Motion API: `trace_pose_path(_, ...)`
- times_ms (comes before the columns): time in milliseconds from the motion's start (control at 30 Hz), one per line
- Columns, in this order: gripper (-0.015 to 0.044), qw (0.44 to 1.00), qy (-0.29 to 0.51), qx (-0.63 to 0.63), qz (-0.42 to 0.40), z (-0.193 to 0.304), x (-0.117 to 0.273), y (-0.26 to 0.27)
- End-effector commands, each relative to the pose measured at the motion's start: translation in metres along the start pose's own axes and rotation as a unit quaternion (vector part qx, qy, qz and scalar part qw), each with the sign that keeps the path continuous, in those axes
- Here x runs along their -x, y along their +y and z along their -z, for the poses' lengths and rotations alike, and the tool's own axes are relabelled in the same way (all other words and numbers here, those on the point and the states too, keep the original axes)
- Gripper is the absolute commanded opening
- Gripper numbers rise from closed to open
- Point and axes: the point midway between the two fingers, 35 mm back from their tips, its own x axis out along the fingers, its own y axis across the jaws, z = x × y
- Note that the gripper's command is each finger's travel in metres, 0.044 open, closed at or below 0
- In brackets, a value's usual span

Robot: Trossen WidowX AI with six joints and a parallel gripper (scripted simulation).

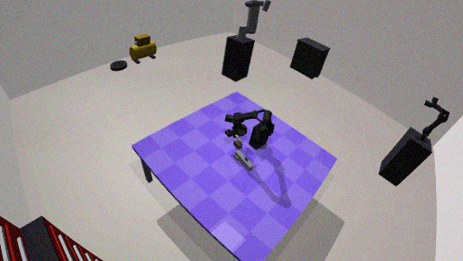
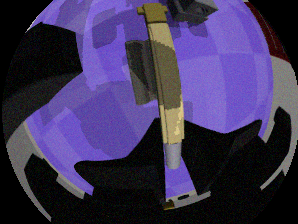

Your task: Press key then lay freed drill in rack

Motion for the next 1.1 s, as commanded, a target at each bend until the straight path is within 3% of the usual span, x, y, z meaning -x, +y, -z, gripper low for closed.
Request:
trace_pose_path(0, 0.0000, 1.000, 0.000, 0.001, -0.001, 0.001, -0.001, 0.005)
trace_pose_path(1067, 0.0000, 1.000, -0.001, 0.001, -0.001, 0.000, -0.044, 0.004)
